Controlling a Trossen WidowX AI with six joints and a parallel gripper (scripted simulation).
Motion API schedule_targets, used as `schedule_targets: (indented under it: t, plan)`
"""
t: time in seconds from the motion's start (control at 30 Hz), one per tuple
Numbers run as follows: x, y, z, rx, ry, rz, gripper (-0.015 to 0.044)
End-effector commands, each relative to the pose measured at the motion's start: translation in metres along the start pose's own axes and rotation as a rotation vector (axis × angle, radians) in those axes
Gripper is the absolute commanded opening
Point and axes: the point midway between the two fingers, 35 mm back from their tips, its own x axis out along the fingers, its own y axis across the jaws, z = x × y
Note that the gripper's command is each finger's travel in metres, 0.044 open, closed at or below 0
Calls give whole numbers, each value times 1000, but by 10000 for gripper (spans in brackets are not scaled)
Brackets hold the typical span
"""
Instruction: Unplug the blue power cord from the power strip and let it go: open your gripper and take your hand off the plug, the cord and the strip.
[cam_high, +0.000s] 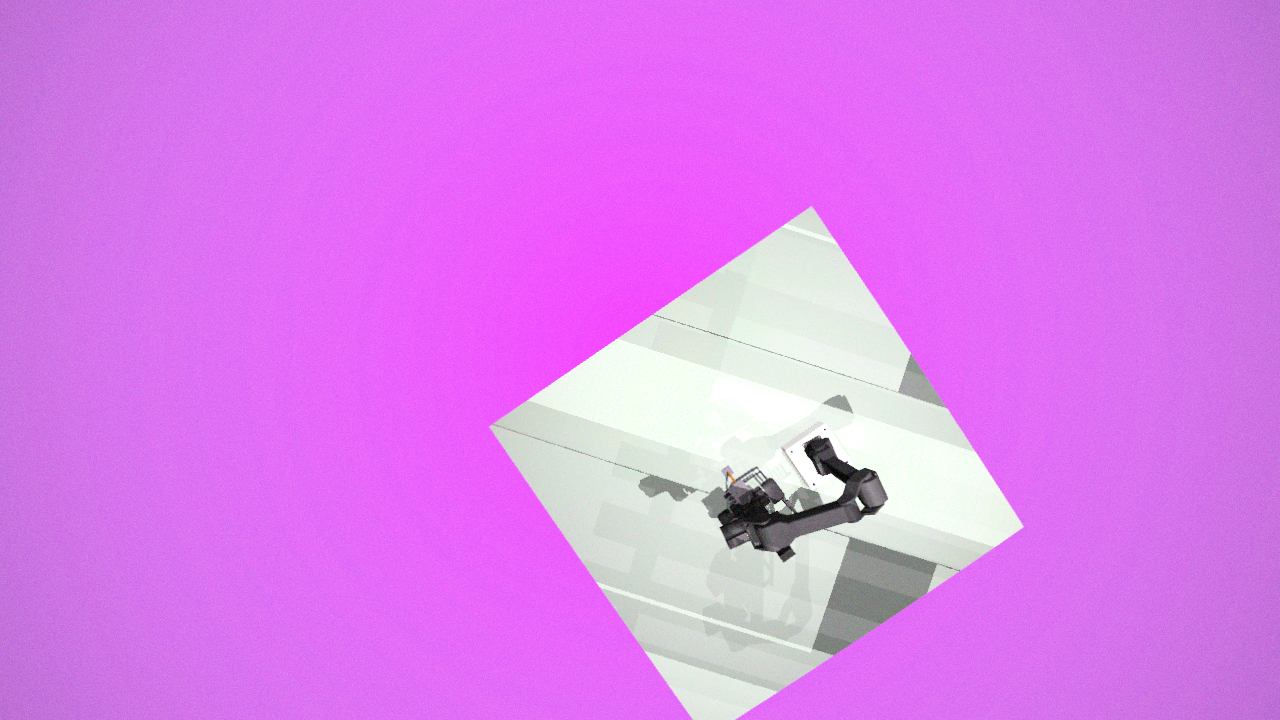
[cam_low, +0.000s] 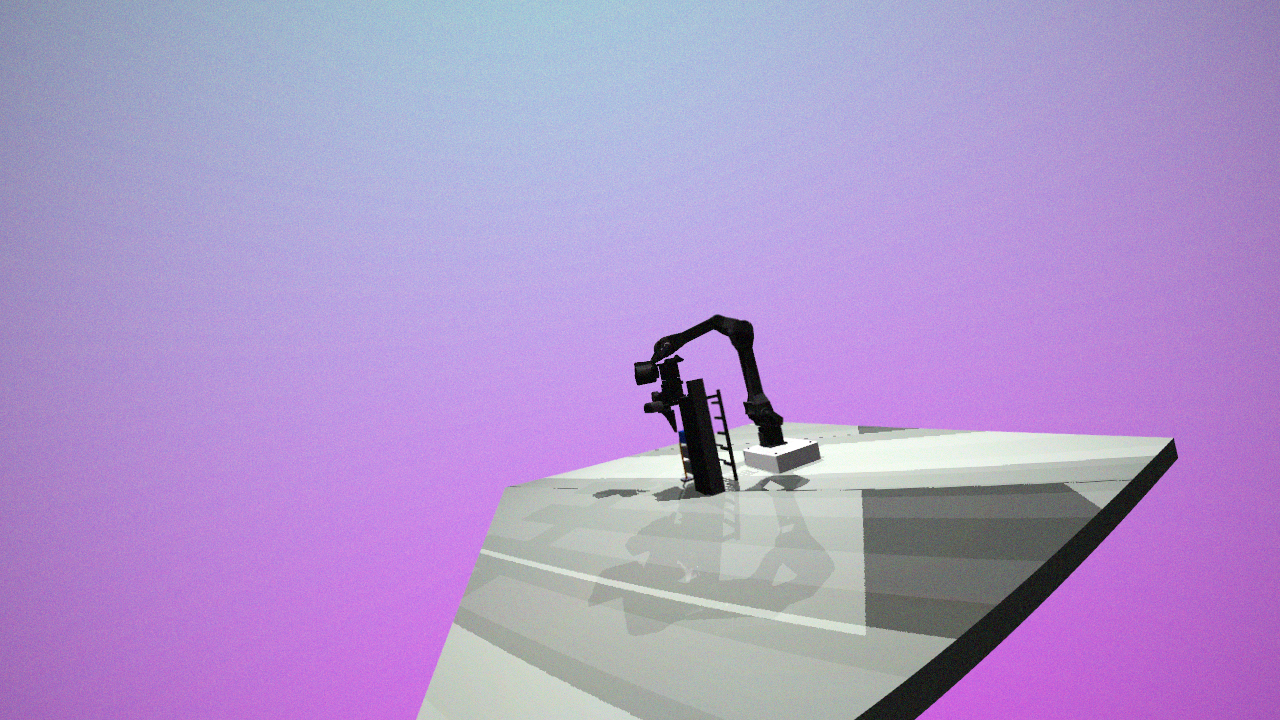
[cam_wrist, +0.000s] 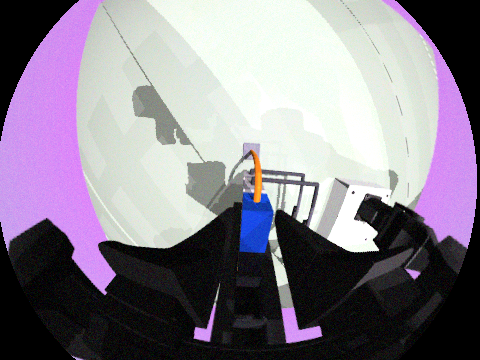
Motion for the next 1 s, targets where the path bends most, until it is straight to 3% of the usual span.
schedule_targets:
  t: [0.0,0.6,0.73,0.97]
  plan:
    - [-1,-2,-7,5,3,1,160]
    - [11,-2,-10,5,4,1,160]
    - [9,-1,-9,0,1,1,55]
    - [9,-1,-9,0,1,1,8]
